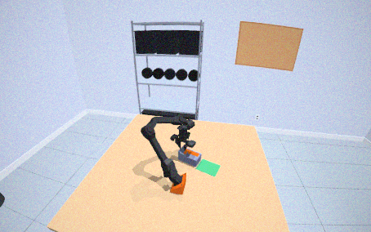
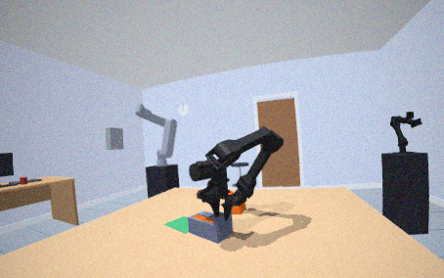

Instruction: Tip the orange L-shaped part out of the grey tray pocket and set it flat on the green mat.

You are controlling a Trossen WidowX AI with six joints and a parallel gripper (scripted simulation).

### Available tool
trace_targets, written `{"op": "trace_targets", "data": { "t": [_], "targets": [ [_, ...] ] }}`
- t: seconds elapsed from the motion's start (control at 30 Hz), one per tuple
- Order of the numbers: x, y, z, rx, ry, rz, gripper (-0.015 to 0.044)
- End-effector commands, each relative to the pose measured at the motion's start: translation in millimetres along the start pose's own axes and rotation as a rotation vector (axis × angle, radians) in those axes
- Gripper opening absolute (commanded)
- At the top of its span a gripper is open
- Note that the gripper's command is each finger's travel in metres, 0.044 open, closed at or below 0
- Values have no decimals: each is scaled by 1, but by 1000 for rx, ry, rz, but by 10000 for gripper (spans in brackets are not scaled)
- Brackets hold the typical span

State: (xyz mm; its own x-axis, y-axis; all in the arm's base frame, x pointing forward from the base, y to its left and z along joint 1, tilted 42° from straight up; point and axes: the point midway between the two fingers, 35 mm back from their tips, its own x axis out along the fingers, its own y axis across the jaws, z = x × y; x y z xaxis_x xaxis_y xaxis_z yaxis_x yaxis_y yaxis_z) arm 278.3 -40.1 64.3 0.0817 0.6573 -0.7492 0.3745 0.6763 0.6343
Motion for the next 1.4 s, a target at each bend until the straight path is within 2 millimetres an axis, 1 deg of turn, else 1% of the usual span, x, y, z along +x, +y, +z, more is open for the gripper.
{"op": "trace_targets", "data": {
  "t": [0.0, 0.7, 1.23, 1.37],
  "targets": [
    [3, 0, 0, 5, -6, 5, 180],
    [36, 0, 0, 5, -6, 6, 180],
    [35, 2, 1, -4, -10, 10, 180],
    [29, 7, 1, 0, -8, 8, 180]
  ]
}}
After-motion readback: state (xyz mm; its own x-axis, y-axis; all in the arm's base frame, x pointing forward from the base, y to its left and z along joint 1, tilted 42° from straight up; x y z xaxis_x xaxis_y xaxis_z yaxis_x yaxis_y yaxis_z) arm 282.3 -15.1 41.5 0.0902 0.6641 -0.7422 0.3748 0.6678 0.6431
